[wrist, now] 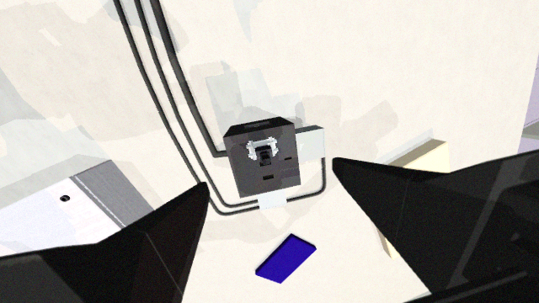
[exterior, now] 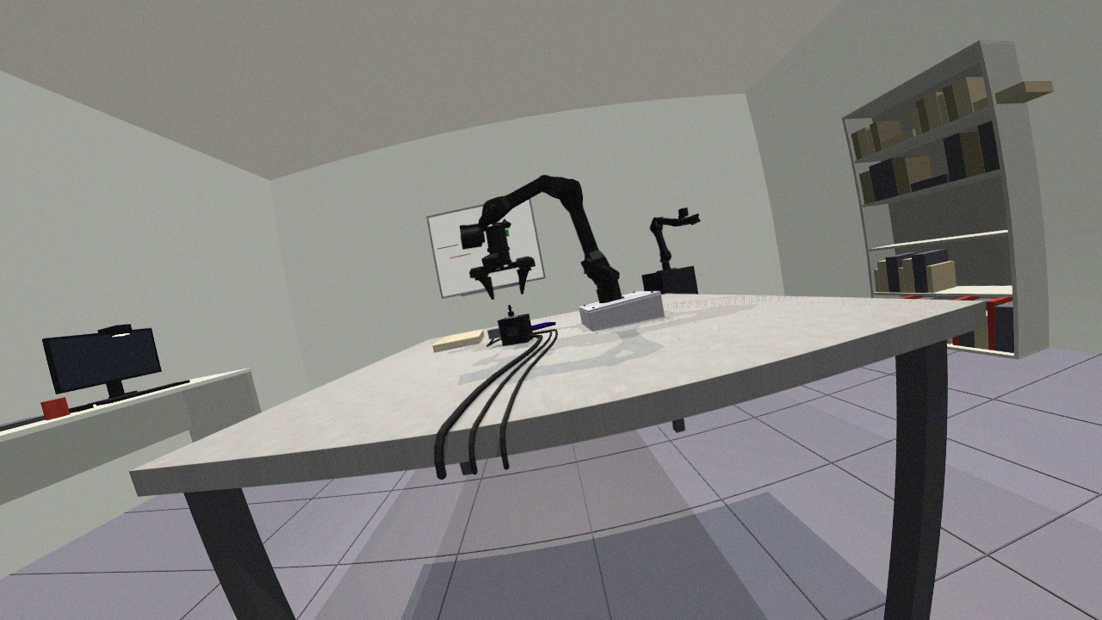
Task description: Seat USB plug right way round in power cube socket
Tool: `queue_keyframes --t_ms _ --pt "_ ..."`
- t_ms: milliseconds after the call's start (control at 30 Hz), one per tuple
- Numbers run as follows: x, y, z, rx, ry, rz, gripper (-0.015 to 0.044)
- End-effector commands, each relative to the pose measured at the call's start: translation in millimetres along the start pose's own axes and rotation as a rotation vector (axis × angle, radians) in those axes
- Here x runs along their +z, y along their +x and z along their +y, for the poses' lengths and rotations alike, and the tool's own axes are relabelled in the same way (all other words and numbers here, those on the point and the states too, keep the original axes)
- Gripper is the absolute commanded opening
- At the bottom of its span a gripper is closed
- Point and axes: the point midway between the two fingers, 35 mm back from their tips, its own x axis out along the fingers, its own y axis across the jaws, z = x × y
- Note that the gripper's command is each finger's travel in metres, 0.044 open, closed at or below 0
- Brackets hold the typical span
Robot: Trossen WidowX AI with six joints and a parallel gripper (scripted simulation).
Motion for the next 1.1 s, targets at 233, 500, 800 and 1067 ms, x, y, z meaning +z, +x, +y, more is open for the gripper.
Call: queue_keyframes --t_ms 233,500,800,1067 --pt "0.6 11.9 0.6 0.009 -0.005 0.0 0.044" --pt "0.5 19.9 0.8 0.009 -0.005 0.0 0.044" --pt "0.4 28.9 1.0 0.01 -0.005 0.0 0.044" --pt "0.4 31.3 1.0 0.01 -0.005 0.0 0.044"
